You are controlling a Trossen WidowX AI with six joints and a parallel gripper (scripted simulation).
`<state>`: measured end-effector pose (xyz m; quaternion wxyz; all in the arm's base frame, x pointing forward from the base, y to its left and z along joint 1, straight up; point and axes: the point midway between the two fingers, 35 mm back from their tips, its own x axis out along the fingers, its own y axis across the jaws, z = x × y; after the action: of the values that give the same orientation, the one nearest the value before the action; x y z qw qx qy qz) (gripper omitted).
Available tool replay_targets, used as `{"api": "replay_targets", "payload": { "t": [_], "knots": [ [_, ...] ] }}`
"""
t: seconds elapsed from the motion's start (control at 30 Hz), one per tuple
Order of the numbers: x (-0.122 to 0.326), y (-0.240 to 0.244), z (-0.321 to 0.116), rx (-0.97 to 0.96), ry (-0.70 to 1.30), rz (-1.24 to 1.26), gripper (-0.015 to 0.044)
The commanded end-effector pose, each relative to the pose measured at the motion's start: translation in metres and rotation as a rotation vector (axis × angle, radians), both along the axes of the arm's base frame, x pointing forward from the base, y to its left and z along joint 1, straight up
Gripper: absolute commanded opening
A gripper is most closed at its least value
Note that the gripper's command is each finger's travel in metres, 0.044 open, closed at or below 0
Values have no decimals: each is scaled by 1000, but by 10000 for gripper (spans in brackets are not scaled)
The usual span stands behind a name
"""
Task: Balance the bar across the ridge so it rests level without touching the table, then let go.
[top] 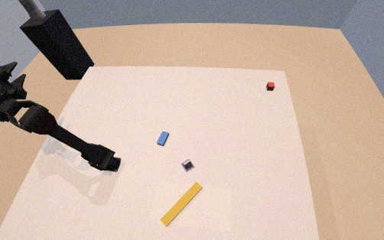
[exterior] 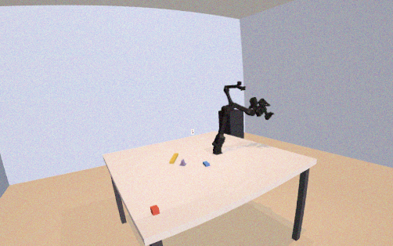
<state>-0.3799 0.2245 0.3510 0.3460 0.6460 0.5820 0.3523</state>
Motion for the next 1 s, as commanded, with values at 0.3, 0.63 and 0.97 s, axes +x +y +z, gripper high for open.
{"api": "replay_targets", "payload": {
  "t": [0.3, 0.63, 0.97],
  "knots": [
    [15, 40, -3, 7, -186, -30, 315],
    [33, 71, 3, -3, -399, -50, 315],
    [71, 118, 1, -37, -582, -125, 315]
  ]
}}
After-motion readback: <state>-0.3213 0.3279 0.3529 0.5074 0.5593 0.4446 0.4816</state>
